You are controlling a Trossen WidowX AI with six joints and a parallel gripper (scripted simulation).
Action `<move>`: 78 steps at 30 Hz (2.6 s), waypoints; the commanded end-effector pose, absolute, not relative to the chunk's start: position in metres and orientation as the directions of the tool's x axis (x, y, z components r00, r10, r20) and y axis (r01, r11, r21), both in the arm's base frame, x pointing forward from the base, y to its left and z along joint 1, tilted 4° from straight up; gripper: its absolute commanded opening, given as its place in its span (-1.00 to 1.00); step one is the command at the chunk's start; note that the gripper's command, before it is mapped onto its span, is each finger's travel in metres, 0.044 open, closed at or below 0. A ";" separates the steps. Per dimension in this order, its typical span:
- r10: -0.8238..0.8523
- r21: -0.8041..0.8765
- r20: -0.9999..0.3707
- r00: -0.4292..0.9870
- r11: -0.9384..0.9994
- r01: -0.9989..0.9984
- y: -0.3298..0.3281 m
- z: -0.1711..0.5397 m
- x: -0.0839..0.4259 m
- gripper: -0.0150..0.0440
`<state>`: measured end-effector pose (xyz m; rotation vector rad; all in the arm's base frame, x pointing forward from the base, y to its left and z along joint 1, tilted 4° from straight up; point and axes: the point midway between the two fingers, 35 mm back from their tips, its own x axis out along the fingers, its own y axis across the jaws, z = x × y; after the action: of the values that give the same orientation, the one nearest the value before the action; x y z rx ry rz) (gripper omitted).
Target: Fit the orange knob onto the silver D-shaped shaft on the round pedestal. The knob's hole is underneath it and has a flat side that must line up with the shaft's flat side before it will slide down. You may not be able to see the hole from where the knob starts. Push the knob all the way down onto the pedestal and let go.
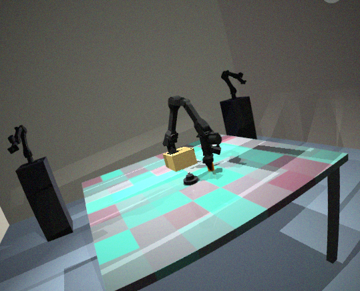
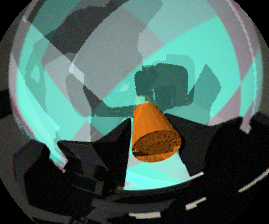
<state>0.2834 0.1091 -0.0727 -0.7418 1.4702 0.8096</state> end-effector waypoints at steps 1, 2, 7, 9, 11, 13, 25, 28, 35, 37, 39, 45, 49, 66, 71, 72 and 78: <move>0.017 0.055 -0.998 -0.055 0.549 -0.834 0.109 -0.072 0.284 0.32; 0.017 0.055 -0.998 -0.055 0.549 -0.834 0.109 -0.072 0.284 0.32; 0.017 0.055 -0.998 -0.055 0.549 -0.834 0.109 -0.072 0.284 0.32; 0.017 0.055 -0.998 -0.055 0.549 -0.834 0.109 -0.072 0.284 0.32; 0.017 0.055 -0.998 -0.055 0.549 -0.834 0.109 -0.072 0.284 0.32; 0.017 0.055 -0.998 -0.055 0.548 -0.834 0.109 -0.070 0.284 0.41; 0.021 0.054 -0.998 -0.051 0.546 -0.836 0.107 0.009 0.288 1.00; 0.021 0.054 -0.998 -0.051 0.546 -0.836 0.107 0.008 0.288 1.00; 0.021 0.054 -0.998 -0.051 0.546 -0.836 0.107 -0.007 0.287 1.00; 0.021 0.054 -0.998 -0.051 0.546 -0.836 0.107 -0.009 0.287 1.00; 0.021 0.054 -0.998 -0.051 0.546 -0.836 0.107 -0.012 0.287 1.00; 0.022 0.054 -0.998 -0.051 0.546 -0.836 0.108 -0.022 0.287 1.00; 0.022 0.054 -0.998 -0.051 0.546 -0.836 0.108 -0.029 0.287 1.00; 0.022 0.054 -0.998 -0.051 0.546 -0.836 0.109 -0.056 0.285 1.00; 0.022 0.055 -0.998 -0.051 0.546 -0.836 0.109 -0.064 0.284 1.00; 0.022 0.055 -0.998 -0.051 0.546 -0.836 0.109 -0.065 0.284 1.00; 0.022 0.055 -0.998 -0.051 0.546 -0.836 0.108 -0.074 0.283 1.00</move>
<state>0.2854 0.1086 -0.0695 -0.7459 1.4583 0.8113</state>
